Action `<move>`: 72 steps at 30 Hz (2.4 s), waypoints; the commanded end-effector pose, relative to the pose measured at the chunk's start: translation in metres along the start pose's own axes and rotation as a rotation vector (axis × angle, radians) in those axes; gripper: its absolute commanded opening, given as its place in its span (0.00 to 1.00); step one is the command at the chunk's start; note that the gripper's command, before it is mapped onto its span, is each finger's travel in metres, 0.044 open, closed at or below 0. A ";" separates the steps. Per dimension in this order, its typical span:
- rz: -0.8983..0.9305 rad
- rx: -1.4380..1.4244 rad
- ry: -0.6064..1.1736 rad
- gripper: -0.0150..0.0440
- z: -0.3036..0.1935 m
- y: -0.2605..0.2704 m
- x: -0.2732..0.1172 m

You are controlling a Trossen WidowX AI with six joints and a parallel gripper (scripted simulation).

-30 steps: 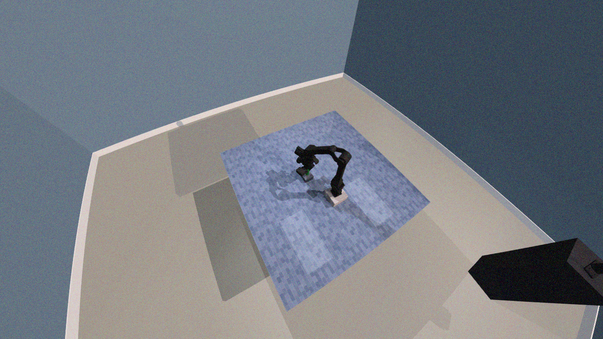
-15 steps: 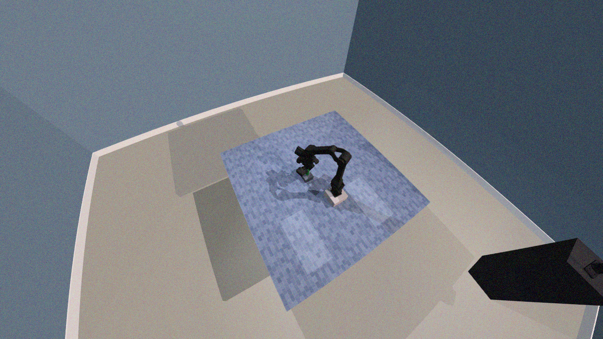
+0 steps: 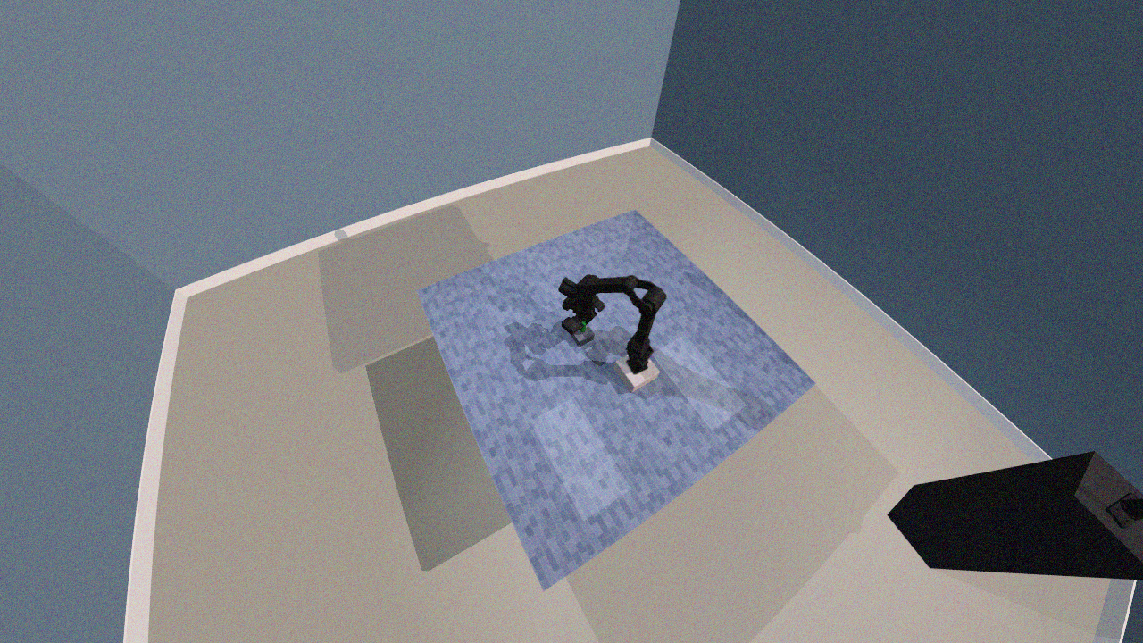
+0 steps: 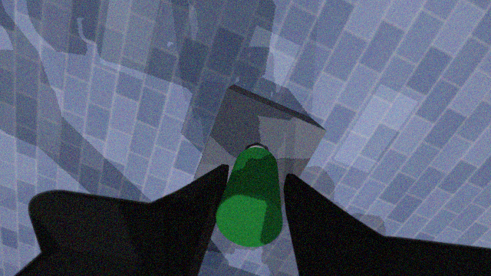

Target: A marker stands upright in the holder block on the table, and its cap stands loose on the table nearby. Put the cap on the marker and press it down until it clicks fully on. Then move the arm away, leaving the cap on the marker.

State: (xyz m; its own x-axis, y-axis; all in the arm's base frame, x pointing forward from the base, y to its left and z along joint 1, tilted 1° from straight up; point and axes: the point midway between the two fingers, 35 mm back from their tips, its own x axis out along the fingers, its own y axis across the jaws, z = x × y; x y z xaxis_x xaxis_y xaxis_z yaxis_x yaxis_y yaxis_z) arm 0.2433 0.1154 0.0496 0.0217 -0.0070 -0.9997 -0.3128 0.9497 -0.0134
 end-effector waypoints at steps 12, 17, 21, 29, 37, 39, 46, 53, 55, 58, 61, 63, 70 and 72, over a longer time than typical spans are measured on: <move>0.000 0.000 -0.001 1.00 0.003 0.000 -0.022; 0.000 0.000 0.000 1.00 0.000 0.000 -0.075; 0.000 0.014 0.000 0.96 0.000 0.000 -0.075; -0.002 0.254 0.000 0.60 -0.002 0.004 -0.065; -0.002 0.254 0.000 0.25 -0.002 0.004 -0.065; -0.002 0.254 0.000 0.25 -0.002 0.004 -0.065; -0.002 0.254 0.000 0.25 -0.002 0.004 -0.065; -0.002 0.254 0.000 0.25 -0.002 0.004 -0.058; -0.002 0.254 0.000 0.25 -0.002 0.004 -0.055; -0.002 0.254 0.000 0.25 -0.002 0.004 -0.051; -0.002 0.254 0.000 0.25 -0.002 0.004 -0.046; -0.002 0.254 0.000 0.25 -0.002 0.004 -0.043; -0.002 0.254 0.000 0.25 -0.002 0.004 -0.034; -0.002 0.254 0.000 0.25 -0.002 0.004 -0.031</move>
State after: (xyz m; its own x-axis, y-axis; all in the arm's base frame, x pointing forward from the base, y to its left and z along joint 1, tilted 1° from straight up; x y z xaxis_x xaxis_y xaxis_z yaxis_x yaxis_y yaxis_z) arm 0.2408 0.1196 0.0859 0.0256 -0.0048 -0.9997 -0.0692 0.9976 -0.0066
